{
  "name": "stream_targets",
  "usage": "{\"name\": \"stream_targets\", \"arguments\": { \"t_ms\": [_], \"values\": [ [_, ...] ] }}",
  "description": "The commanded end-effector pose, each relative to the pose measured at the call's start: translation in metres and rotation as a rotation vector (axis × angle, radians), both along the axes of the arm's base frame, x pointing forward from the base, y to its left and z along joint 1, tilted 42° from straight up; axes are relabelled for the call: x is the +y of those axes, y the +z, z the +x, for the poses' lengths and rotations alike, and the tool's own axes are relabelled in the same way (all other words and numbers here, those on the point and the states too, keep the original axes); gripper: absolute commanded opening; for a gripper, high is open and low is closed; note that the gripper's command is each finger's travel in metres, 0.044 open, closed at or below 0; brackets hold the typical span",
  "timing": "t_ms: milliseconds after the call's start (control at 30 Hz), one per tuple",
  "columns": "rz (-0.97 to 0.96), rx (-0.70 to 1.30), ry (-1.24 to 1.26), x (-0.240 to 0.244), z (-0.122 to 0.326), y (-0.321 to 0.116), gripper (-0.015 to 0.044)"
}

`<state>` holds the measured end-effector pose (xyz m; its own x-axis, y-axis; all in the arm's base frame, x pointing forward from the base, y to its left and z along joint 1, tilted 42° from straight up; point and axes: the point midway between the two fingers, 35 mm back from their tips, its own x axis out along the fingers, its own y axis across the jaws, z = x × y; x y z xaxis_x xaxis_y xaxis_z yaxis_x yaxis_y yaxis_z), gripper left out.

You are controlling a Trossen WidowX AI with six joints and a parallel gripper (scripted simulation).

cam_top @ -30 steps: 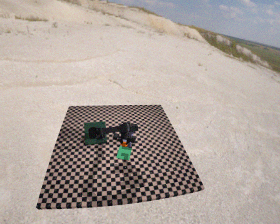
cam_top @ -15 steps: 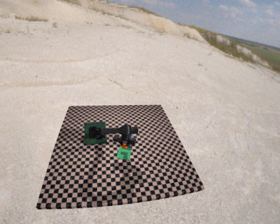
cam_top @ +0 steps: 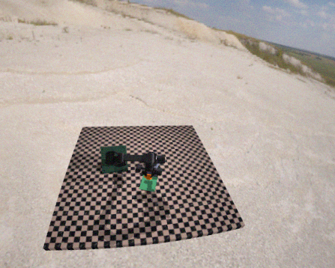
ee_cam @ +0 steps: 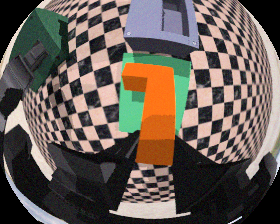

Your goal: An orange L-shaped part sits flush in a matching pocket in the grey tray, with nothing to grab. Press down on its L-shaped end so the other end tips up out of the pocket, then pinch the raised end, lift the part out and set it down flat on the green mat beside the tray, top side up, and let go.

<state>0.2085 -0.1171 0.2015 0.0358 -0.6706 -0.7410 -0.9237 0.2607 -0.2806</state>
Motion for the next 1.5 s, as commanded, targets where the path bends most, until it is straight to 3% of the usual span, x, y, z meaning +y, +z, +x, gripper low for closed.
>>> {"name": "stream_targets", "arguments": {
  "t_ms": [0,833,1333,1467],
  "values": [
    [0.0,0.007,0.002,-0.0045,-0.0008,-0.0067,0.0],
    [-0.006,0.005,-0.001,-0.0138,-0.0007,-0.0151,0.0],
    [-0.006,0.005,-0.001,-0.0138,-0.0008,-0.0151,0.0394],
    [-0.006,0.005,-0.001,-0.0138,-0.0008,-0.0151,0.04]
  ]
}}
